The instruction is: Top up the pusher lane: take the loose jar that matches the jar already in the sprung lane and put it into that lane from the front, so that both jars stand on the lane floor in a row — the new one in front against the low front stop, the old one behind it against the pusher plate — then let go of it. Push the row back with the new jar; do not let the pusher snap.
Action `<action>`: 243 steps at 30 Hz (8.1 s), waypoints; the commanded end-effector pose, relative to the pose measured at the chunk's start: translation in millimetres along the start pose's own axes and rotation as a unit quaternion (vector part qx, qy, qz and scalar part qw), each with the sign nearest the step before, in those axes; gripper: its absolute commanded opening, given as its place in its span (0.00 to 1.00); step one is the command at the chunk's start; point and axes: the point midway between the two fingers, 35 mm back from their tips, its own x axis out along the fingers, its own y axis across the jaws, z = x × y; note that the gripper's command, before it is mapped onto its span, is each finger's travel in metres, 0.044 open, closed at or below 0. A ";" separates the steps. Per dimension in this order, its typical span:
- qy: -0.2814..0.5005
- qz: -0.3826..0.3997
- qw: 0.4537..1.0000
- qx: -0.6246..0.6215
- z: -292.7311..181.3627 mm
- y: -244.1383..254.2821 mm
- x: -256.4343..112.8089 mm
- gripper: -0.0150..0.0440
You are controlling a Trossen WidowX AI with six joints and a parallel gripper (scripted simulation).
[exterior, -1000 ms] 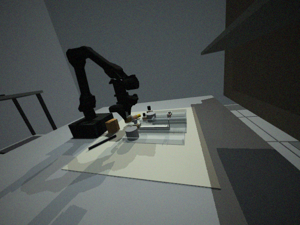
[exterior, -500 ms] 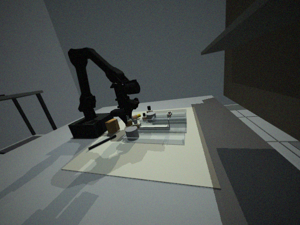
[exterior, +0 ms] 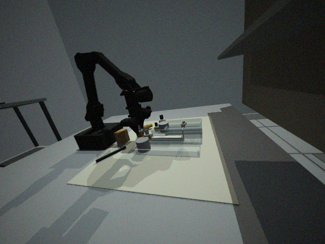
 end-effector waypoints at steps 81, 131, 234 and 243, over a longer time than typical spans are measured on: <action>-0.001 0.002 1.000 -0.002 30.1 0.8 -1.6 0.25; -0.002 0.002 1.000 -0.002 47.1 0.9 -6.0 0.25; -0.003 0.002 1.000 -0.002 53.7 1.0 -2.8 0.25; -0.003 0.002 1.000 -0.002 54.3 1.0 -2.2 0.25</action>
